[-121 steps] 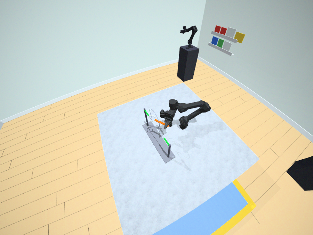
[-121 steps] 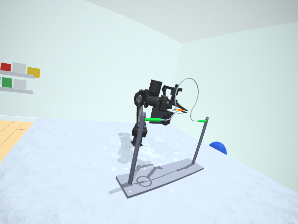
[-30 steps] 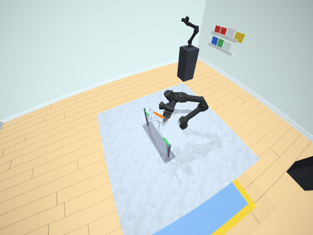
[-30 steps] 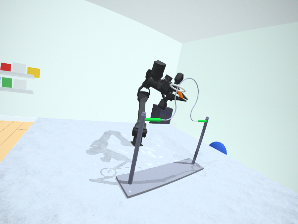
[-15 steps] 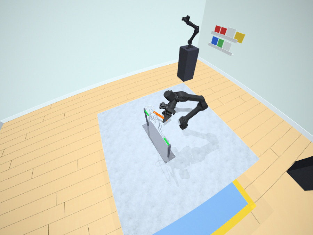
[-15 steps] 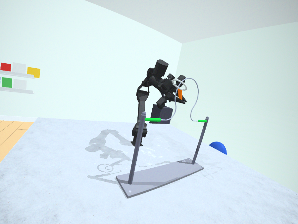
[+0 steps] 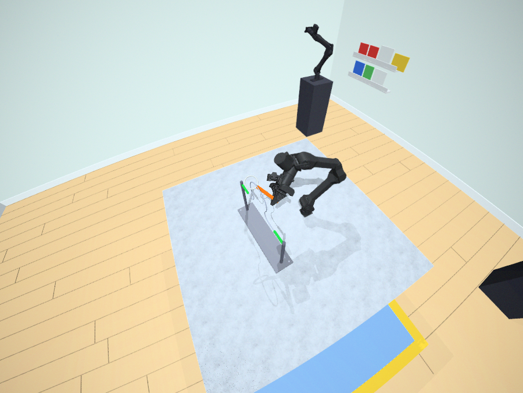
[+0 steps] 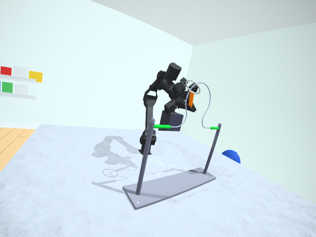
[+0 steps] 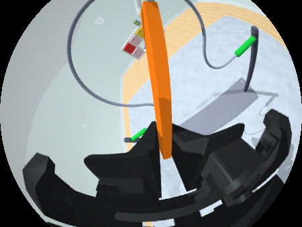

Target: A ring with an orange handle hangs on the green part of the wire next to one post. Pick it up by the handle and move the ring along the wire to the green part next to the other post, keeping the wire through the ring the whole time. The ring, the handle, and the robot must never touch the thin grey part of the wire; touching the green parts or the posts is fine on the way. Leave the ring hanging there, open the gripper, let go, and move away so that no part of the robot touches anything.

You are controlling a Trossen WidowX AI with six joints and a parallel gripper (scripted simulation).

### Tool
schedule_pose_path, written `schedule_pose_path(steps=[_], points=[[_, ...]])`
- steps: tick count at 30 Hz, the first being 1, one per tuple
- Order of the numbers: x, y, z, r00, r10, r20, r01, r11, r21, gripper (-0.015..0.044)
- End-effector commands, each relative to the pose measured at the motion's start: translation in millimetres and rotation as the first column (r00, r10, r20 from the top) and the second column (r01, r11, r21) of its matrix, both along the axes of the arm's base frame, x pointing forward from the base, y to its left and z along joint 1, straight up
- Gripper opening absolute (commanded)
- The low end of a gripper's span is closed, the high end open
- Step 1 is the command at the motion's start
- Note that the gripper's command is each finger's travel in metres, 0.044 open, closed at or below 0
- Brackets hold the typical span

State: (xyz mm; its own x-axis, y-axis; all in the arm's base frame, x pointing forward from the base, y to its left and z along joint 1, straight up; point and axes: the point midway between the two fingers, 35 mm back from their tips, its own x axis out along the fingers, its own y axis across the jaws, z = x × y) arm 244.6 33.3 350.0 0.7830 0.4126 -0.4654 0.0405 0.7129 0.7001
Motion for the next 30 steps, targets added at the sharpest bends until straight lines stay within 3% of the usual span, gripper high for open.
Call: schedule_pose_path(steps=[1,30], points=[[0.2,-2.2,-0.8,1.0,-0.001,0.01,0.001,0.997,-0.074,-0.015],[1.4,-15.4,-9.9,0.999,0.002,0.049,0.021,0.889,-0.457,-0.015]])
